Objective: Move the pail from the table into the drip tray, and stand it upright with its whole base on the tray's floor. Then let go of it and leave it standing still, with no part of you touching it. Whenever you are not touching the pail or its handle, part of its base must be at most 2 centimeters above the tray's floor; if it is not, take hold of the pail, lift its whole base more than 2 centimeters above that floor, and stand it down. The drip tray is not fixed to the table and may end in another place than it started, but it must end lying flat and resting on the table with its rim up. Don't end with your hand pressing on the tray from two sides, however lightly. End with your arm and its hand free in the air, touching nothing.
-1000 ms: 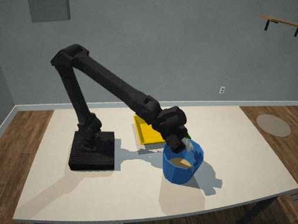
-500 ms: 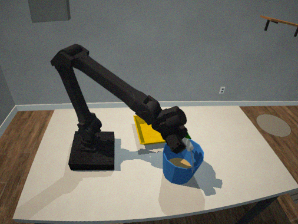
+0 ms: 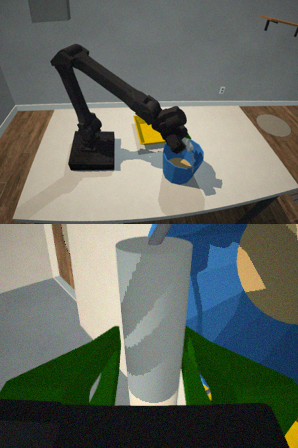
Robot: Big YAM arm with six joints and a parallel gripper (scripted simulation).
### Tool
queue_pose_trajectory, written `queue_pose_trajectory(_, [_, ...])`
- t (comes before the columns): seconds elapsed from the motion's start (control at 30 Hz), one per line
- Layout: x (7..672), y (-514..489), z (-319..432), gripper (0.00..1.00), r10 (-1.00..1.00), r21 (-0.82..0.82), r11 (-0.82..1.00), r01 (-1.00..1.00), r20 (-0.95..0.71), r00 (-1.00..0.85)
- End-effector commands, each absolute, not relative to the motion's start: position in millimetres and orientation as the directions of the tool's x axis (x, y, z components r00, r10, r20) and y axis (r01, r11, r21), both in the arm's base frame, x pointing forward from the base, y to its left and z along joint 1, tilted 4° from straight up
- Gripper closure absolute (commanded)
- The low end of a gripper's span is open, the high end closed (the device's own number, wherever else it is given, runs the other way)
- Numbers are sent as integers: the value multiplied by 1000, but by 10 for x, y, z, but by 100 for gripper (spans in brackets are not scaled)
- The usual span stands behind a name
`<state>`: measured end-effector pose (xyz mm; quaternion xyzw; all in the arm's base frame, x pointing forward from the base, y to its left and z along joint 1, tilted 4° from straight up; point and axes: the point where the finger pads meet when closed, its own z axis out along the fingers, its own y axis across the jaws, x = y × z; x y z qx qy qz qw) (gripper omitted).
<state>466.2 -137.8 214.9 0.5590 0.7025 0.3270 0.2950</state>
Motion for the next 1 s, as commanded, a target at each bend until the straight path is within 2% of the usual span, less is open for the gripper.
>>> queue_pose_trajectory(0.0, [4796,-1420,2397,63,975,815,189,548,-89,-203])
queue_pose_trajectory(0.33, [5003,-1402,2513,63,974,828,194,526,-99,-203])
queue_pose_trajectory(0.77, [4877,-1402,2399,63,975,815,188,548,-89,-203])
queue_pose_trajectory(0.8, [4877,-1402,2399,80,975,815,188,548,-89,-203])
queue_pose_trajectory(0.97, [4877,-1402,2399,80,975,815,188,548,-89,-203])
